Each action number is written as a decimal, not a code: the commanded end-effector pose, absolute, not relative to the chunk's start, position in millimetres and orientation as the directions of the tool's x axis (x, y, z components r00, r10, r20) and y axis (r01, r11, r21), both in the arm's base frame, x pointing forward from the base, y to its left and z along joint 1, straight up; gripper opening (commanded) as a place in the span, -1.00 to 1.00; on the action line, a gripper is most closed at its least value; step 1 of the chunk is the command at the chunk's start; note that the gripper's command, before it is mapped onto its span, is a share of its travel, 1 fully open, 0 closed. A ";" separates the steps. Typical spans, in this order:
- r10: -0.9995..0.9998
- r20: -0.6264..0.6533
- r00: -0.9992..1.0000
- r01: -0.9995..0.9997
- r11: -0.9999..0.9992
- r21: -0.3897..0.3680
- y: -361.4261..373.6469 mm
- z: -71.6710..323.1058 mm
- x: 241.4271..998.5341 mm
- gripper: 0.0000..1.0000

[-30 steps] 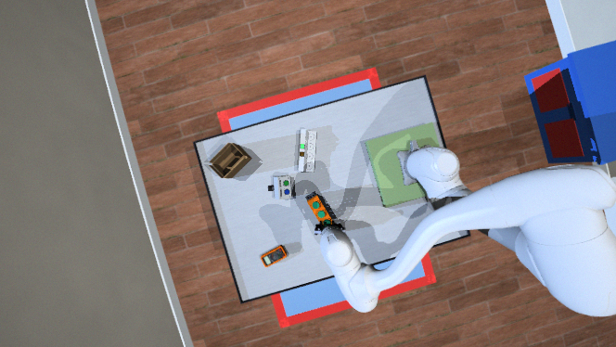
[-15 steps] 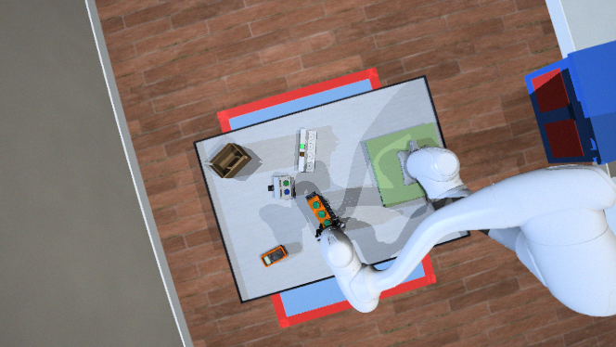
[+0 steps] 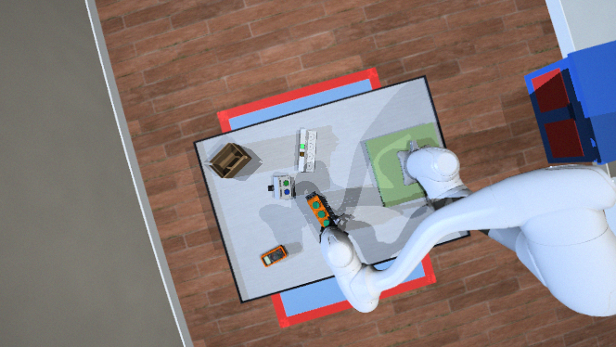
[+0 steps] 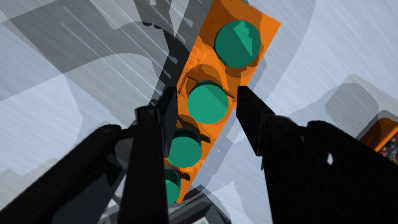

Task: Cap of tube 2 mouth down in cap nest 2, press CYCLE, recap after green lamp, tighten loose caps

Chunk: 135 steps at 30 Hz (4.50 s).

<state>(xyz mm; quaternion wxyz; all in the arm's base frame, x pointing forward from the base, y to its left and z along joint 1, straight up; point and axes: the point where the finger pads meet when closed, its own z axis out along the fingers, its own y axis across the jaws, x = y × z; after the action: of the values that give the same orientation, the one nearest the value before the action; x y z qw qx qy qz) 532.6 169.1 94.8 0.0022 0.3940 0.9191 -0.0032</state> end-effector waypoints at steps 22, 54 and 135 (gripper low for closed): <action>0.744 0.000 -0.668 0.744 0.668 0.002 170.3 96.9 534.5 -0.41; 0.978 0.000 0.209 0.978 -0.209 0.001 169.9 96.7 533.7 -0.18; 0.762 0.002 -0.648 0.762 0.648 0.003 169.7 98.4 534.5 -0.18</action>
<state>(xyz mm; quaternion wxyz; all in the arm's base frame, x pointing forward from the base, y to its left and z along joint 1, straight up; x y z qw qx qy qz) 532.6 169.2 94.9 0.0019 0.4732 0.8810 -0.0026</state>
